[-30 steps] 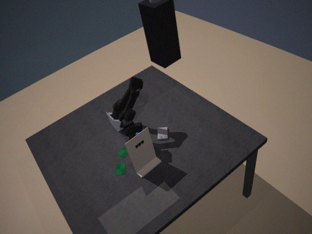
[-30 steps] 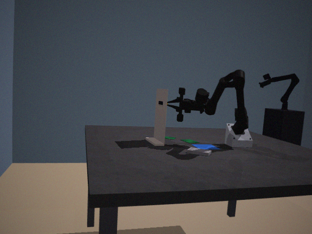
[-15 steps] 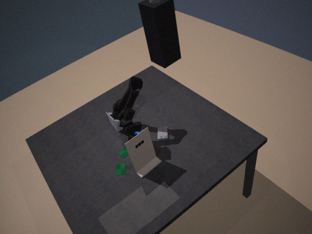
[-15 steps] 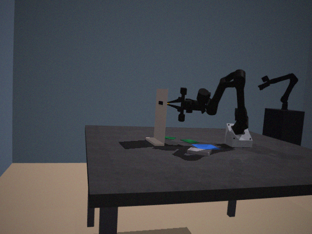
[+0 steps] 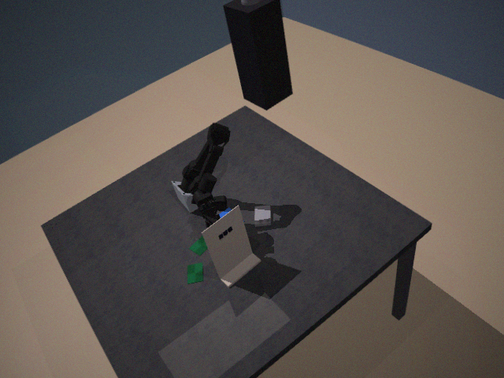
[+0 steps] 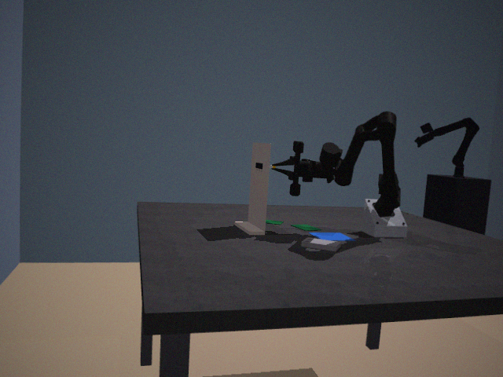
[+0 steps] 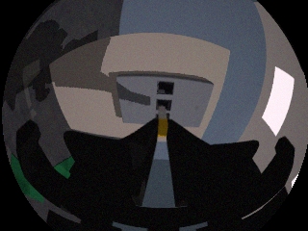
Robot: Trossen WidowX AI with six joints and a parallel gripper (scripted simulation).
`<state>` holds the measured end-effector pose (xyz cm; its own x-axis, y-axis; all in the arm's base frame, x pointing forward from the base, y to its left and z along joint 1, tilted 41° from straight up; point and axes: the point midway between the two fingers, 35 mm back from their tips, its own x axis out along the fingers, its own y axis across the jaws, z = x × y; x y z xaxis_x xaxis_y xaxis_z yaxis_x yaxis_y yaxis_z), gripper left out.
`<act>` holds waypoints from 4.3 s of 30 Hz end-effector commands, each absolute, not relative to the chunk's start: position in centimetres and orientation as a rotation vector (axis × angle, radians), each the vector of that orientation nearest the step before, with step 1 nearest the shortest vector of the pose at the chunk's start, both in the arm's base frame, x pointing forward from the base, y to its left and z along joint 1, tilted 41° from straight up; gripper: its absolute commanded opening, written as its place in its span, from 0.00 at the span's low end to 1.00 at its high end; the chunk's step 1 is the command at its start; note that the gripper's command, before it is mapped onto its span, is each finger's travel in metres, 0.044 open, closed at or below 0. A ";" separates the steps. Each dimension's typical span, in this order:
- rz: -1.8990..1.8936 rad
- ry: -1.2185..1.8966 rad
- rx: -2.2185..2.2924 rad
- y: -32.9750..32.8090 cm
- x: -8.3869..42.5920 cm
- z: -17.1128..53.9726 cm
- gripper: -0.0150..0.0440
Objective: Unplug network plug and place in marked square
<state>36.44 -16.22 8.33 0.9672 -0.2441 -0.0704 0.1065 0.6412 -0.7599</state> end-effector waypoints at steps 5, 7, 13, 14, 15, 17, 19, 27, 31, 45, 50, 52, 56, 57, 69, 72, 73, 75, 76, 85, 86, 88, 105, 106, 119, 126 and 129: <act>-0.196 0.175 -0.856 -16.1 35.8 8.1 0.25; -0.196 0.175 -0.856 -16.1 35.6 8.1 0.25; -0.196 0.176 -0.856 -16.1 35.2 8.1 0.25; -0.196 0.176 -0.856 -16.1 35.1 8.1 0.25; -0.196 0.176 -0.856 -16.1 35.1 8.1 0.25; -0.196 0.176 -0.856 -16.1 34.9 8.0 0.25; -0.196 0.176 -0.856 -16.1 34.8 8.0 0.25; -0.194 0.178 -0.856 -16.1 34.3 8.0 0.25; -0.193 0.180 -0.856 -16.1 34.0 7.9 0.25; -0.187 0.190 -0.855 -16.1 33.0 7.8 0.25; -0.185 0.194 -0.855 -16.1 32.6 7.8 0.25; -0.184 0.195 -0.854 -16.1 32.5 7.7 0.25; -0.182 0.198 -0.854 -16.1 32.2 7.7 0.25; -0.188 0.195 -0.850 -16.3 32.6 7.8 0.25; -0.191 0.187 -0.854 -18.1 31.4 9.9 0.25; -0.192 0.185 -0.855 -18.5 31.1 10.5 0.25; -0.192 0.185 -0.855 -18.6 31.0 10.6 0.25; -0.193 0.183 -0.856 -18.9 30.7 11.0 0.25; -0.193 0.183 -0.856 -19.0 30.6 11.2 0.25; -0.184 0.185 -0.862 -19.6 29.8 12.1 0.25; -0.171 0.193 -0.865 -19.4 29.8 11.9 0.25; -0.138 0.211 -0.874 -18.9 29.8 11.4 0.25; 0.151 0.320 -0.929 -14.4 29.2 8.0 0.25; 0.169 0.324 -0.932 -14.1 29.1 7.8 0.25; 0.395 0.347 -0.950 -10.1 27.4 6.1 0.25; 0.514 0.341 -0.951 -7.8 26.2 5.5 0.25; 0.563 0.334 -0.949 -6.8 25.7 5.3 0.25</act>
<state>26.14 -7.71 5.36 0.8248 0.2686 -0.4975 -0.5626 0.4772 -0.6751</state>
